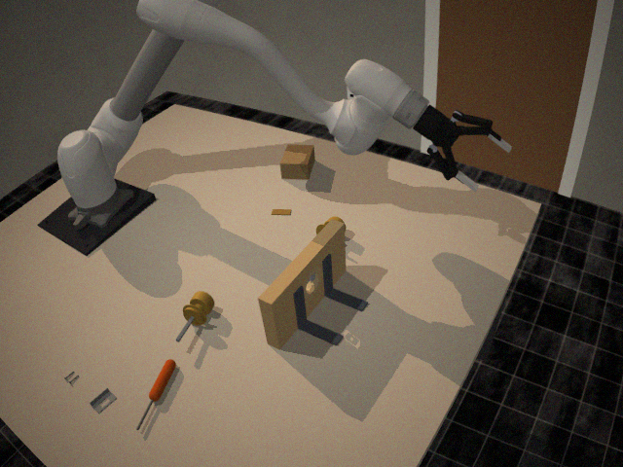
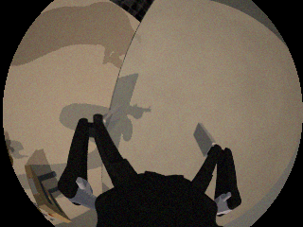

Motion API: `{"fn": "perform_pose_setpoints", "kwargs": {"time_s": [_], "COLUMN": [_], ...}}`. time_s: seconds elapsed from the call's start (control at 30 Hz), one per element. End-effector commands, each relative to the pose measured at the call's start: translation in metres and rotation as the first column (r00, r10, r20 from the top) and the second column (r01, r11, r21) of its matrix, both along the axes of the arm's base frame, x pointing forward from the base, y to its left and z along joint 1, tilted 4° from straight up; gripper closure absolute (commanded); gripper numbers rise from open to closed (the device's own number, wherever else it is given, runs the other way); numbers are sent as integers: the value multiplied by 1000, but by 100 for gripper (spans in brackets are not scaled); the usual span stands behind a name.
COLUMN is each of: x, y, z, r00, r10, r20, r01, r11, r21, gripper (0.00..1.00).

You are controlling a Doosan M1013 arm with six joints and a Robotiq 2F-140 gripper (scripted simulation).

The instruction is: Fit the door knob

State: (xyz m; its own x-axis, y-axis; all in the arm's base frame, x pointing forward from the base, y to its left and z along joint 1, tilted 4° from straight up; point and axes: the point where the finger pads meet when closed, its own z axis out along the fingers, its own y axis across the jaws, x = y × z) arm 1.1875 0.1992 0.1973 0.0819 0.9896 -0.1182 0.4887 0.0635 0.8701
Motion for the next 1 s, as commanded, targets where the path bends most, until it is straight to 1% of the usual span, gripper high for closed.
{"fn": "perform_pose_setpoints", "kwargs": {"time_s": [0.0, 0.57, 0.63, 0.7, 0.77, 0.83, 0.87, 0.9, 0.93, 0.97], "x": [0, 0, 0, 1, 1, -3, -9, -9, -16, -16], "y": [0, 0, -2, -10, -24, -44, -56, -56, -69, -69], "z": [0, 0, 3, 10, 23, 39, 47, 47, 54, 54], "r00": [1000, 1000, 1000, 998, 991, 967, 953, 944, 926, 913], "r10": [0, 1, 13, 55, 136, 256, 303, 327, 373, 400], "r20": [0, 0, 2, 6, 5, -15, -32, -40, -65, -78], "r01": [0, -1, -13, -55, -134, -249, -295, -318, -364, -391], "r11": [1000, 1000, 1000, 997, 980, 926, 893, 875, 831, 804], "r21": [0, 0, -14, -60, -150, -285, -340, -365, -421, -449], "gripper": [0, 0, 0, 0, 0, 0, 0, 0, 0, 0]}}
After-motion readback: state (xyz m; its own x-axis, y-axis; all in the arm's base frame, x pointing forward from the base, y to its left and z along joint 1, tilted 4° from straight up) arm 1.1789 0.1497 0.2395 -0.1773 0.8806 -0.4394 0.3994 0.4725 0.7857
